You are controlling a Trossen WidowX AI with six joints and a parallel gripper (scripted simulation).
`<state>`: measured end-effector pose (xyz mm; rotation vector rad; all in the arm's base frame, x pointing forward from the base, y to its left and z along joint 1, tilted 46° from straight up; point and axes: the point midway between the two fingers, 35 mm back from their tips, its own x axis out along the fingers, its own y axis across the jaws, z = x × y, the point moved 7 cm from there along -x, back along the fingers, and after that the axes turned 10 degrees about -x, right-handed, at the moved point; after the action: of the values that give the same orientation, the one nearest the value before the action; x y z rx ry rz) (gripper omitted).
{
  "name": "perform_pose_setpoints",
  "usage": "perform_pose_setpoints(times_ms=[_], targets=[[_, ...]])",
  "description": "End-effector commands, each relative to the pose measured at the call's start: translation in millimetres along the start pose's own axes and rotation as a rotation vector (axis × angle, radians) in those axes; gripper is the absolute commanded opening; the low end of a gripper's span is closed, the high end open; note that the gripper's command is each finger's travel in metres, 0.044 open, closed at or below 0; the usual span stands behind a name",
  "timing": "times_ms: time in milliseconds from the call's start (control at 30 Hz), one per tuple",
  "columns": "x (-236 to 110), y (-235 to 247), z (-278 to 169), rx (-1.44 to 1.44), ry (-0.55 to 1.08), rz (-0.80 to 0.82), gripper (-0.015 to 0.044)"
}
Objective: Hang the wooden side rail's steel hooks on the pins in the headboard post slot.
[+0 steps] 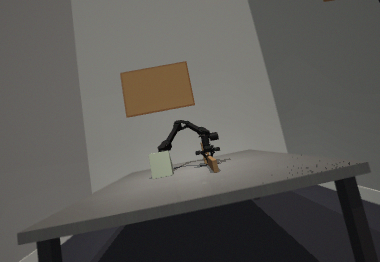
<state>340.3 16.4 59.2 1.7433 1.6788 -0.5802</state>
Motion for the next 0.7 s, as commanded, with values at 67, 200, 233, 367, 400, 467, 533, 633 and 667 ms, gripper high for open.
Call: perform_pose_setpoints(times_ms=[67, 200, 233, 367, 400, 467, 533, 633, 667], targets=[[0.0, -4.1, -0.6, 0.005, 0.005, -0.002, 0.0], [0.0, -5.8, -0.8, 0.005, 0.005, -0.002, 0.0], [0.0, -6.2, -0.9, 0.005, 0.005, -0.002, 0.0], [0.1, -4.5, -0.9, 0.0, 0.0, 0.0, 0.0], [0.1, -4.5, -0.9, 0.0, 0.0, 0.0, 0.0], [0.1, -4.5, -0.9, 0.0, 0.0, 0.0, 0.0], [0.1, -4.5, -0.9, 0.0, 0.0, 0.0, 0.0], [0.1, -4.5, -0.9, 0.0, 0.0, 0.0, 0.0], [0.0, -4.5, -0.7, 0.002, 0.002, -0.001, 0.0]])
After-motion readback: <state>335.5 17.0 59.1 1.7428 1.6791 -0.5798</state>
